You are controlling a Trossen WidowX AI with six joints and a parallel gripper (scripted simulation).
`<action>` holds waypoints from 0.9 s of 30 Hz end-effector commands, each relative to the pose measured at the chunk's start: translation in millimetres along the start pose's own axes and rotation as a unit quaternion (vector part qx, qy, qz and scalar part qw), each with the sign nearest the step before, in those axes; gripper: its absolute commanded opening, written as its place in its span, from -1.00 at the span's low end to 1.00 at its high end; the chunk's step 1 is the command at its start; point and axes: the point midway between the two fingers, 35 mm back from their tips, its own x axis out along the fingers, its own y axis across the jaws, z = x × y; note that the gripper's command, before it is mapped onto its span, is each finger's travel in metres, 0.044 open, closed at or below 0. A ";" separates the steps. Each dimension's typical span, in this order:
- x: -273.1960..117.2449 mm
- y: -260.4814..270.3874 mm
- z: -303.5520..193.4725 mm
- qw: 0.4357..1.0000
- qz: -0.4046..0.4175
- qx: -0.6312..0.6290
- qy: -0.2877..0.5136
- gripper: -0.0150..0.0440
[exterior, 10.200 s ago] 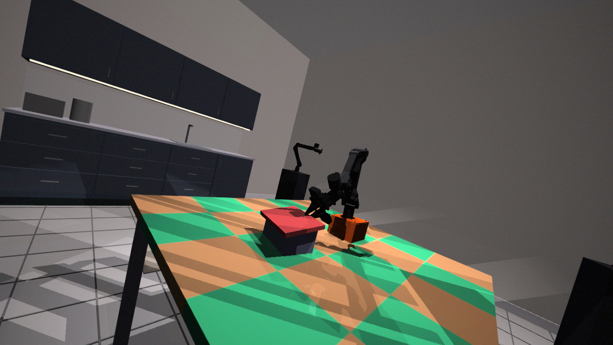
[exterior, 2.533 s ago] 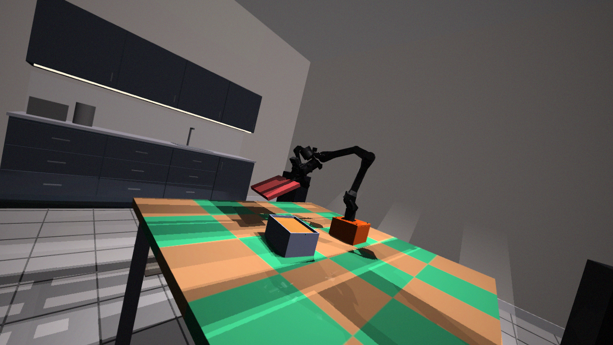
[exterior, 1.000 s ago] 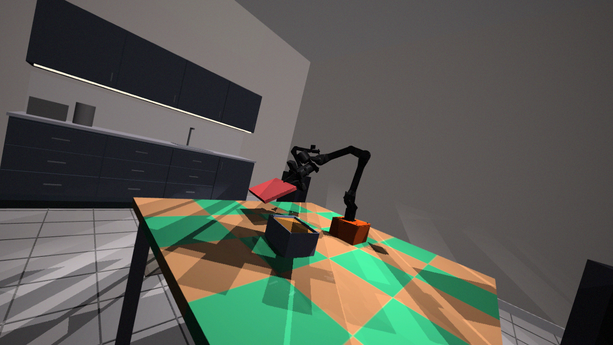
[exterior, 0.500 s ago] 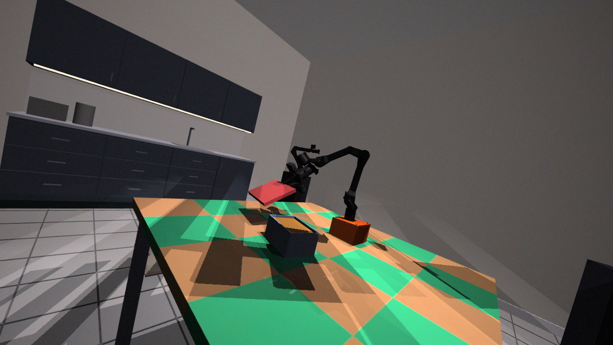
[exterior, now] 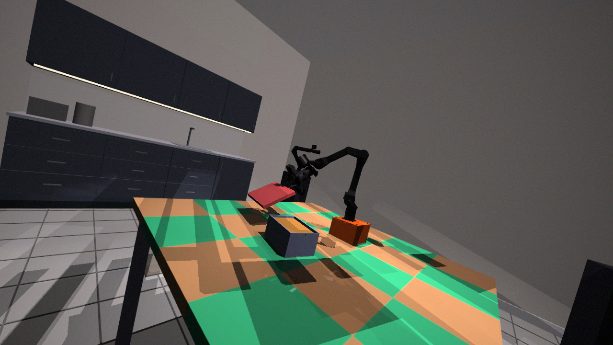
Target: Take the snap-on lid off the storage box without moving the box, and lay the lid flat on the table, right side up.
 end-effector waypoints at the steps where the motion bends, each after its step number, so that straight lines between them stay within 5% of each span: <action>1: 2.4 -2.7 -1.2 1.000 0.002 -0.002 0.003 -0.49; 27: 15.9 -18.8 -1.3 1.000 0.002 -0.002 0.003 -0.49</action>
